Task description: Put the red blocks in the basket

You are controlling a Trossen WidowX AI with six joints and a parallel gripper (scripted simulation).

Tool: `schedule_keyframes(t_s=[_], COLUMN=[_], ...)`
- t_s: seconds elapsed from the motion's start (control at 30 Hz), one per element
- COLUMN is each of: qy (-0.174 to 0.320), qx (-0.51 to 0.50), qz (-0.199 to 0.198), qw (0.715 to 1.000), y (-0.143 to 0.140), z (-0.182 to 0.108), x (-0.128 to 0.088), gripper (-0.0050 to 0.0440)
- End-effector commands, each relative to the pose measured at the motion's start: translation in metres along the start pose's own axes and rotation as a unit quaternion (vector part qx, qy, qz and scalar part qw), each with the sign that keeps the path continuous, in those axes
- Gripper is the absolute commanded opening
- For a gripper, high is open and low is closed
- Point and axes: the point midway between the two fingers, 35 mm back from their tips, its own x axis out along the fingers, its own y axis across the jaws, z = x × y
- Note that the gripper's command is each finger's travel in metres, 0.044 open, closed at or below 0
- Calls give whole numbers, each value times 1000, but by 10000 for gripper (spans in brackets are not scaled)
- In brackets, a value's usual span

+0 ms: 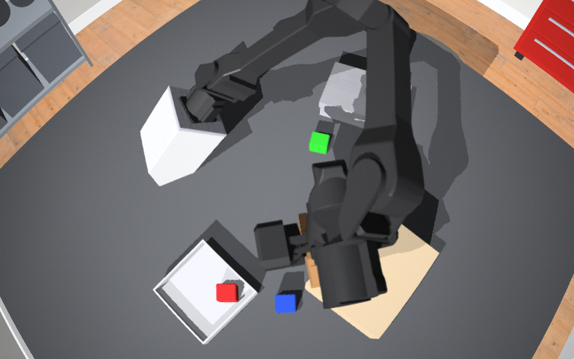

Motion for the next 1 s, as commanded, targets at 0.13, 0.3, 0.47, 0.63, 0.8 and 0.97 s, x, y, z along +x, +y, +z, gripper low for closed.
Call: schedule_keyframes(t_s=[0.13, 0.3, 0.47, 0.63, 0.8, 0.97], qy=[1, 1, 1, 1, 1, 1], qx=[73, 73, 144, 144, 210, 214], qz=[0, 0, 0, 0, 0, 0], qw=[997, 997, 990, 990, 978, 977], y=[-59, -97, -141, -191, -220, -269], z=[26, 38, 44, 46, 42, 31], x=[1, 1, 1, 1, 1, 1], gripper=[0, 0, 0, 0, 0, 0])
